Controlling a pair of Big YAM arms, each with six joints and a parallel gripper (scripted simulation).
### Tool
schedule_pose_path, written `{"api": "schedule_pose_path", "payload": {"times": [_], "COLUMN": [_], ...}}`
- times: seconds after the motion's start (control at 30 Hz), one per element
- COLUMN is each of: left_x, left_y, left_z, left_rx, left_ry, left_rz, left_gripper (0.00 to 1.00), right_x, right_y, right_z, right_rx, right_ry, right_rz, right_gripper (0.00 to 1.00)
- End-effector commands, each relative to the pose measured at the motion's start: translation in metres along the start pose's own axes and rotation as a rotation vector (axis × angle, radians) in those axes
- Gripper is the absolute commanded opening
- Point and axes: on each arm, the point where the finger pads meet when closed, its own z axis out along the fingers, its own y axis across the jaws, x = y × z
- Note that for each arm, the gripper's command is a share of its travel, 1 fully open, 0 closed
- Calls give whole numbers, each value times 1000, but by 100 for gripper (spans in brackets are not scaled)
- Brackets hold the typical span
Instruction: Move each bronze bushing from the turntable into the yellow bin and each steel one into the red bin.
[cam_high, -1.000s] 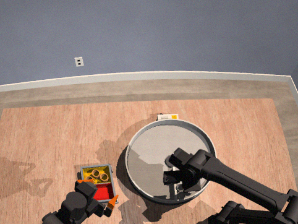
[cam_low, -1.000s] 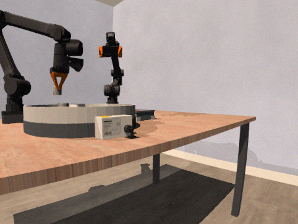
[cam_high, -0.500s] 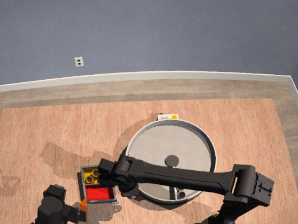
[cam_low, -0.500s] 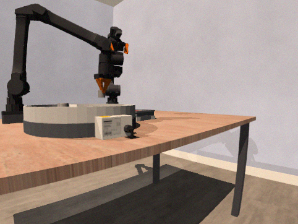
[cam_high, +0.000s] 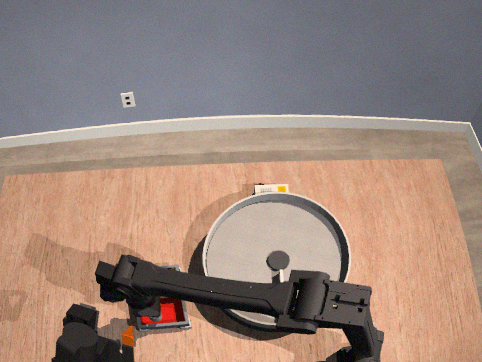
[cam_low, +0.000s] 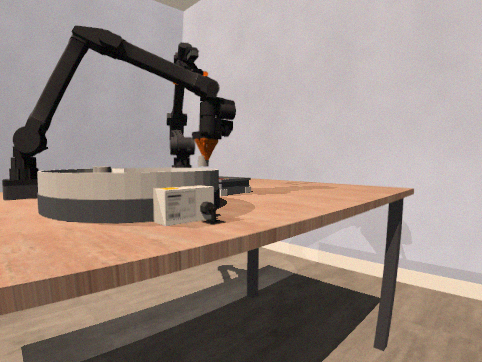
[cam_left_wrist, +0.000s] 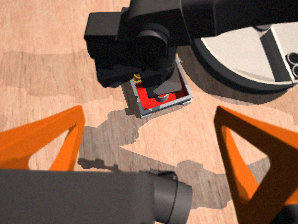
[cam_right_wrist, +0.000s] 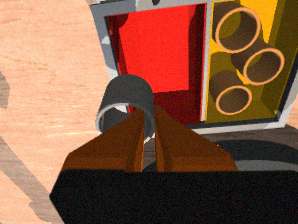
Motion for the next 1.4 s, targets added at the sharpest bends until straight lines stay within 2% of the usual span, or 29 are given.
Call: {"api": "schedule_pose_path", "payload": {"times": [0.0,0.1,0.13,0.23,0.27,0.37,0.7,0.77,0.87,1.13,1.23,1.27,1.37], "left_x": [-15,-15,-15,-17,-17,-17,-18,-18,-18,-18,-18,-18,-18], "left_y": [6,6,7,7,7,7,7,7,7,6,6,6,6], "left_z": [-28,-28,-28,-29,-29,-29,-30,-30,-30,-30,-30,-31,-31], "left_rx": [-18,-18,-18,-18,-18,-19,-18,-19,-19,-16,-15,-14,-14], "left_ry": [-63,-63,-62,-72,-72,-73,-74,-74,-74,-75,-76,-77,-77], "left_rz": [-52,-53,-55,-58,-58,-60,-61,-62,-62,-60,-59,-58,-59], "left_gripper": [100,100,100,100,100,100,100,100,100,100,100,100,100], "right_x": [-31,-34,-37,-41,-43,-43,-46,-47,-47,-43,-43,-50,-50], "right_y": [-10,-11,-11,-11,-11,-11,-13,-13,-13,-3,-3,-12,-13], "right_z": [-32,-32,-45,-43,-31,-44,-37,-54,-54,6,4,-17,-17], "right_rx": [23,24,33,36,31,37,30,38,38,45,48,62,62], "right_ry": [-53,-55,-77,-77,-58,-80,-59,-82,-82,-44,-48,-90,-90], "right_rz": [27,28,28,25,12,12,12,13,13,14,14,18,19], "right_gripper": [0,0,0,0,0,0,0,0,0,0,0,0,0]}}
